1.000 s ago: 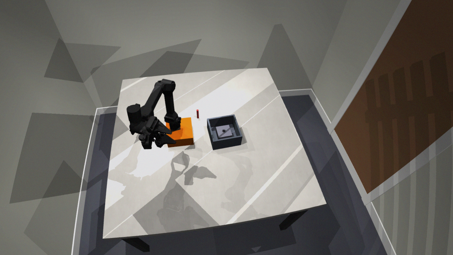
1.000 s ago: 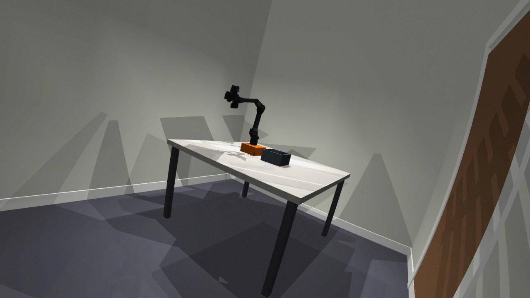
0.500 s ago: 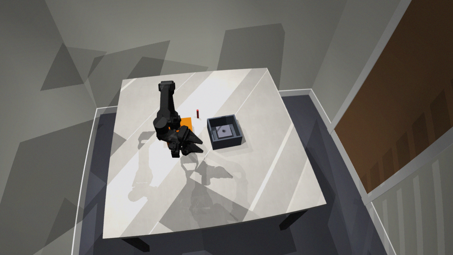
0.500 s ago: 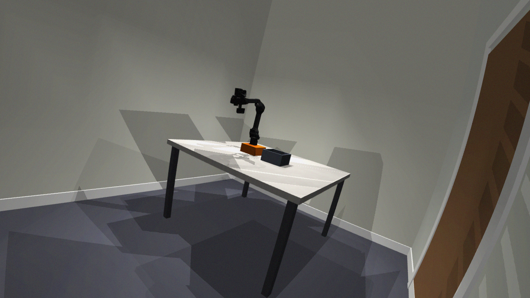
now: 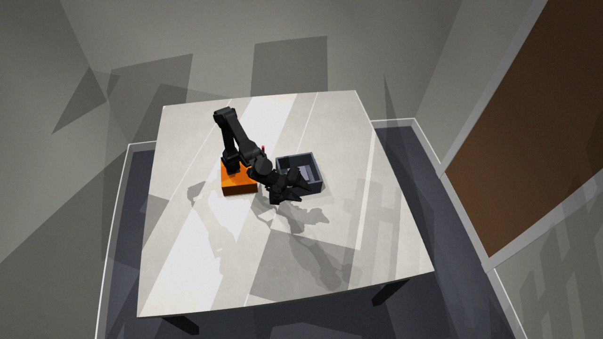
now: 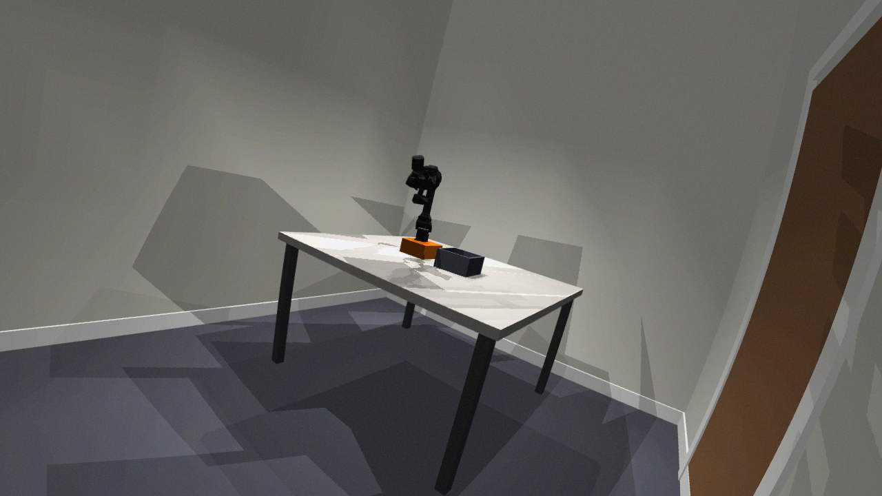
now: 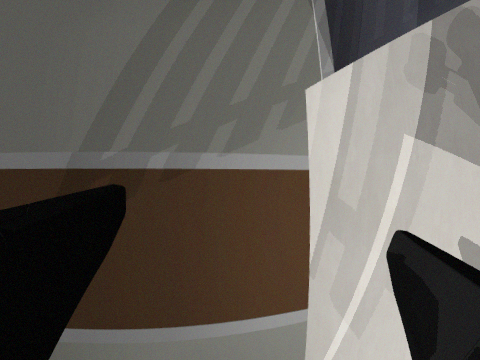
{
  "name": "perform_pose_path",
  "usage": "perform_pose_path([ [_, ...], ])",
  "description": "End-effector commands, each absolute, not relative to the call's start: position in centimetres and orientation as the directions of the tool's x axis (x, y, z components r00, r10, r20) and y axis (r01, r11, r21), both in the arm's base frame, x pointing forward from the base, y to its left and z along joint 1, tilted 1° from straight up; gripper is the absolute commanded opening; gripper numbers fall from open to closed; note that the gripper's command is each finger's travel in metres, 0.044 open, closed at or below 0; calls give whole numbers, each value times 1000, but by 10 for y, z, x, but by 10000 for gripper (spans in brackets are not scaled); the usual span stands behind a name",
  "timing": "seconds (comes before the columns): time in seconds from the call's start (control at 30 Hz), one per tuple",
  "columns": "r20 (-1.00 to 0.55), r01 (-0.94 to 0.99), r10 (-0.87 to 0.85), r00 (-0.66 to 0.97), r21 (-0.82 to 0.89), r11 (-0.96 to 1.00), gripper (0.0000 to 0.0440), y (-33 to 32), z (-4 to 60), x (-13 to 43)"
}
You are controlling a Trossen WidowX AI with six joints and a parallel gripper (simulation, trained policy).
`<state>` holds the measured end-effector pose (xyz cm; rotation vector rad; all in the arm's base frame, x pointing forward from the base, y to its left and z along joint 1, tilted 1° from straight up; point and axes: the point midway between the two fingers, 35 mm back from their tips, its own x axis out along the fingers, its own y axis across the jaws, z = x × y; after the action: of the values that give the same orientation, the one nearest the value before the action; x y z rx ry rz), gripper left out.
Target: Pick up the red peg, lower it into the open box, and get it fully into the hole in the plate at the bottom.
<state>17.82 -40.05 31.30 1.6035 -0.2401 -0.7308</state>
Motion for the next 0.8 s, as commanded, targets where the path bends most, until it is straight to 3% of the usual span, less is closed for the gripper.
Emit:
perform_pose_path([
  [0.0, -410, 374, -507, 758, 910, -177, 440, -384, 293, 211],
  [0.43, -672, 701, -324, 666, 712, -35, 440, -295, 240, 294],
  [0.77, -823, 841, -180, 539, 517, 157, 440, -205, 208, 327],
])
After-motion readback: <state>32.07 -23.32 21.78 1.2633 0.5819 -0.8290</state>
